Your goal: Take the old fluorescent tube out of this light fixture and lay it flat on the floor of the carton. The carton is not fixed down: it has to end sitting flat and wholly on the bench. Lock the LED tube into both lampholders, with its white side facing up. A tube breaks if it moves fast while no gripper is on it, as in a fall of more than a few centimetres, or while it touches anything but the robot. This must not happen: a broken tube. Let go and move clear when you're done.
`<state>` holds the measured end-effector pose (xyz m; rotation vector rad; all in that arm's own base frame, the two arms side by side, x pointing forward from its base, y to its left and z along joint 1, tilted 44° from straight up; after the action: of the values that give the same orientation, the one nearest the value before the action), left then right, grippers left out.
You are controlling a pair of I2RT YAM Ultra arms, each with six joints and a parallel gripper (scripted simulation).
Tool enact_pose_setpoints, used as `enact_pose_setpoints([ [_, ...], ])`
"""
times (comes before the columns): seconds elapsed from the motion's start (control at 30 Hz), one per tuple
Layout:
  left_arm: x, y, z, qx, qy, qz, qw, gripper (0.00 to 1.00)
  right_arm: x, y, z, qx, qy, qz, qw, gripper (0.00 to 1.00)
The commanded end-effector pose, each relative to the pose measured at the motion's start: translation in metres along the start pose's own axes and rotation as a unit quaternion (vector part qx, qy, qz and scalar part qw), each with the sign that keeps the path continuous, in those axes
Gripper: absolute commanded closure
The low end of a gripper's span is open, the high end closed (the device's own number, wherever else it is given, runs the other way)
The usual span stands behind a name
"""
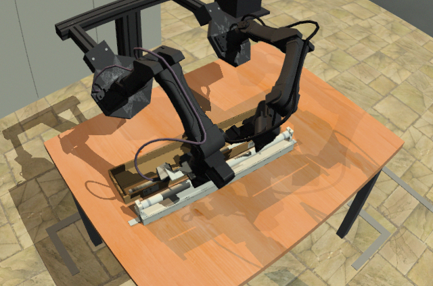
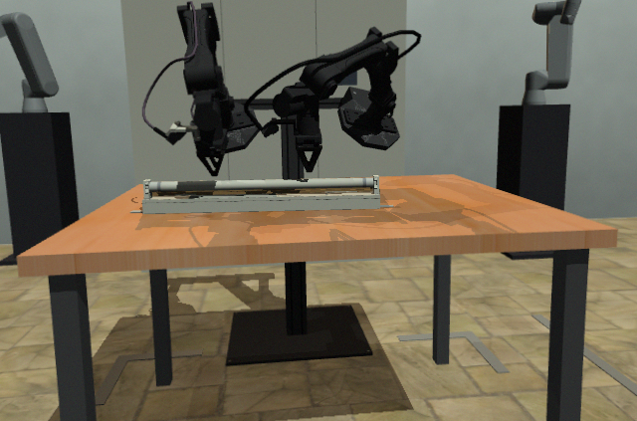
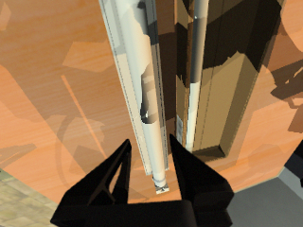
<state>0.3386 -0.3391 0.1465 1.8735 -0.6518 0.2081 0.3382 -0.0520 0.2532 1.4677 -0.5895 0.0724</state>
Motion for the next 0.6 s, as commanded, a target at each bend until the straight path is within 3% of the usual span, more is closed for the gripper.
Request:
enact_pose_setpoints([
  [0.0,-0.001,0.016,0.009,-0.007,-0.009,0.002,1.0,0.51,0.001,0.005,0.001,-0.01,-0.006,-0.004,1.0,0.51],
  [0.2,-0.003,0.02,0.013,-0.016,-0.009,0.003,1.0,0.51,-0.001,0.005,0.003,-0.011,-0.006,-0.004,1.0,0.51],
  [0.23,-0.001,0.026,0.013,-0.021,-0.006,0.009,1.0,0.51,0.0,-0.019,0.007,-0.015,-0.011,-0.009,1.0,0.51],
  [0.33,-0.002,0.024,0.013,-0.019,-0.008,0.007,1.0,0.51,0.001,-0.022,0.003,-0.01,0.001,-0.001,1.0,0.51],
  [0.4,0.004,0.001,0.004,-0.017,-0.002,0.009,1.0,0.51,0.001,-0.028,0.007,-0.012,-0.006,0.0,1.0,0.51],
  [0.57,-0.001,-0.015,0.009,-0.017,-0.01,0.01,1.0,0.51,0.002,-0.041,0.006,-0.01,-0.006,0.003,1.0,0.51],
])
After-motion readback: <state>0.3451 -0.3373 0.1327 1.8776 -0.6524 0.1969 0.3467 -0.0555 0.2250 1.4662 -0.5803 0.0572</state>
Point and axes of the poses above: on each arm, the point where the finger pads meet when closed, its own y axis back along the fingers, its own x axis across the jaws, z = x × y, the point moved 5 cm from there along y, back along the fingers, and after that the axes turned 4 degrees about -y, right-handed, at the moved point
